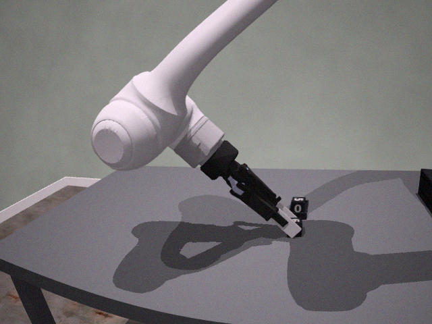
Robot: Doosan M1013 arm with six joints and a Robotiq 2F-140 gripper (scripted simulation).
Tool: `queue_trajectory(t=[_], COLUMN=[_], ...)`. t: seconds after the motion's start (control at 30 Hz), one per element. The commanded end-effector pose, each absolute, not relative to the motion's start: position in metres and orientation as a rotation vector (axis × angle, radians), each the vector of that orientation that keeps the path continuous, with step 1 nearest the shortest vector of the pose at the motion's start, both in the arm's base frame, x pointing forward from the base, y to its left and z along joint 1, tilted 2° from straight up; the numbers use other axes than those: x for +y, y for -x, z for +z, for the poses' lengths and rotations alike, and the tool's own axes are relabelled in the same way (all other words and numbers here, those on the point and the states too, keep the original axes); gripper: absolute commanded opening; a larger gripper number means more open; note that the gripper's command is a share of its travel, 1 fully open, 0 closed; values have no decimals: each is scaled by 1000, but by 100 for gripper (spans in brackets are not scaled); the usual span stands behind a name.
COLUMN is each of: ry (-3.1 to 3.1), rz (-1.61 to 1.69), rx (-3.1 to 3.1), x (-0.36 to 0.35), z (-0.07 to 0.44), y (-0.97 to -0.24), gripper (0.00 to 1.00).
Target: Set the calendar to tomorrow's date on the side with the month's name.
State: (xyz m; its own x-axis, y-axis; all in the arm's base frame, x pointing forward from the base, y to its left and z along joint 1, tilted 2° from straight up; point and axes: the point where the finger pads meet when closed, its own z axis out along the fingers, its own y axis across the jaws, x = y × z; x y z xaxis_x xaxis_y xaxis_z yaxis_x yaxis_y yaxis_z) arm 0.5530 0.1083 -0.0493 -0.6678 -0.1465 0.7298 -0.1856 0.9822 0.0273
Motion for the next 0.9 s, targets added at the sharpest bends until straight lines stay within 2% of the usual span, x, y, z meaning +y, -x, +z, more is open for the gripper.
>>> queue_trajectory(t=[0.0, 0.83, 0.87], ry=[-230, -230, -230], rz=[62, 62, 62], rx=[-2312, -2312, -2312], x=[108, 108, 108], z=[-49, -49, -49], y=[-553, -553, -553], gripper=[17, 17, 20])
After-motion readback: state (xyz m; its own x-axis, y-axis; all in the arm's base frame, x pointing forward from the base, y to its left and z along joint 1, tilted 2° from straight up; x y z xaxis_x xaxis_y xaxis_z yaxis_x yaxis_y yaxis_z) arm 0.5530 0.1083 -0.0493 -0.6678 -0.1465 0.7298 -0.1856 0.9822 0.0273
